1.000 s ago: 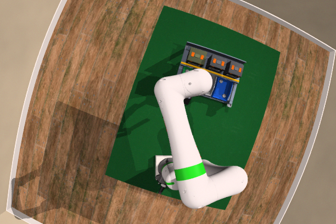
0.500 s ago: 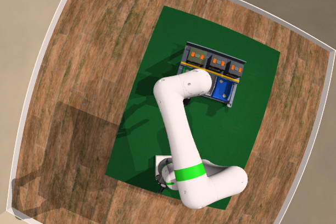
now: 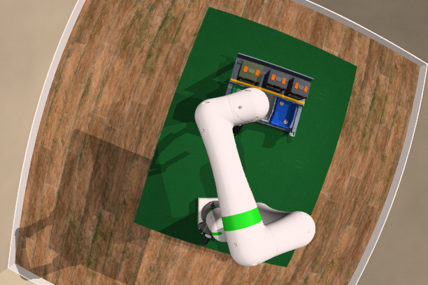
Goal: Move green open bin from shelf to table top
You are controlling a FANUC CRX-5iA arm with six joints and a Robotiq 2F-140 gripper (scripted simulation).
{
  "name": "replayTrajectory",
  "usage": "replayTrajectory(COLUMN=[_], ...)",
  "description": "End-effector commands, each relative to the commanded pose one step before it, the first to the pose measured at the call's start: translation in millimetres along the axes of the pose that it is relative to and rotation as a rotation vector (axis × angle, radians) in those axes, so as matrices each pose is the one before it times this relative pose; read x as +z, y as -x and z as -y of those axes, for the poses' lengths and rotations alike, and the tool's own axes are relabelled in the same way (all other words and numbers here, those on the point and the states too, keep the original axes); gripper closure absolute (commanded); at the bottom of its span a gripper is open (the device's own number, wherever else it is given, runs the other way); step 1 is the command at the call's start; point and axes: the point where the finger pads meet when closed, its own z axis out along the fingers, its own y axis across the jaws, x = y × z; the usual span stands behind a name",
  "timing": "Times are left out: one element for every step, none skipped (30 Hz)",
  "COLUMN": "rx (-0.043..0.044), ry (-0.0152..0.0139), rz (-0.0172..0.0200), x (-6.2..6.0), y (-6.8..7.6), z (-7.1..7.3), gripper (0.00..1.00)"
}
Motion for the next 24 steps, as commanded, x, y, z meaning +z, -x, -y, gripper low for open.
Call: replayTrajectory(rx=[0.00000,0.00000,0.00000,0.00000,0.00000,0.00000,0.00000,0.00000,0.00000,0.00000,0.00000,0.00000,0.00000,0.00000,0.00000,0.00000,0.00000,0.00000,0.00000,0.00000,0.00000,0.00000,0.00000,0.00000], ry=[-0.00047,0.00000,0.00000,0.00000,0.00000,0.00000,0.00000,0.00000,0.00000,0.00000,0.00000,0.00000,0.00000,0.00000,0.00000,0.00000,0.00000,0.00000,0.00000,0.00000,0.00000,0.00000,0.00000,0.00000], rz=[0.00007,0.00000,0.00000,0.00000,0.00000,0.00000,0.00000,0.00000,0.00000,0.00000,0.00000,0.00000,0.00000,0.00000,0.00000,0.00000,0.00000,0.00000,0.00000,0.00000,0.00000,0.00000,0.00000,0.00000], x=[-0.22,-0.09,-0.09,-0.09,-0.09,-0.09,0.00,0.00,0.00,0.00,0.00,0.00,0.00,0.00,0.00,0.00,0.00,0.00,0.00,0.00,0.00,0.00,0.00,0.00], y=[0.05,0.18,0.18,0.18,0.18,0.18,0.00,0.00,0.00,0.00,0.00,0.00,0.00,0.00,0.00,0.00,0.00,0.00,0.00,0.00,0.00,0.00,0.00,0.00], z=[0.15,-0.15,-0.15,-0.15,-0.15,-0.15,0.00,0.00,0.00,0.00,0.00,0.00,0.00,0.00,0.00,0.00,0.00,0.00,0.00,0.00,0.00,0.00,0.00,0.00], gripper=[0.00,0.00,0.00,0.00,0.00,0.00,0.00,0.00,0.00,0.00,0.00,0.00,0.00,0.00,0.00,0.00,0.00,0.00,0.43,0.43,0.43,0.43,0.43,0.43])
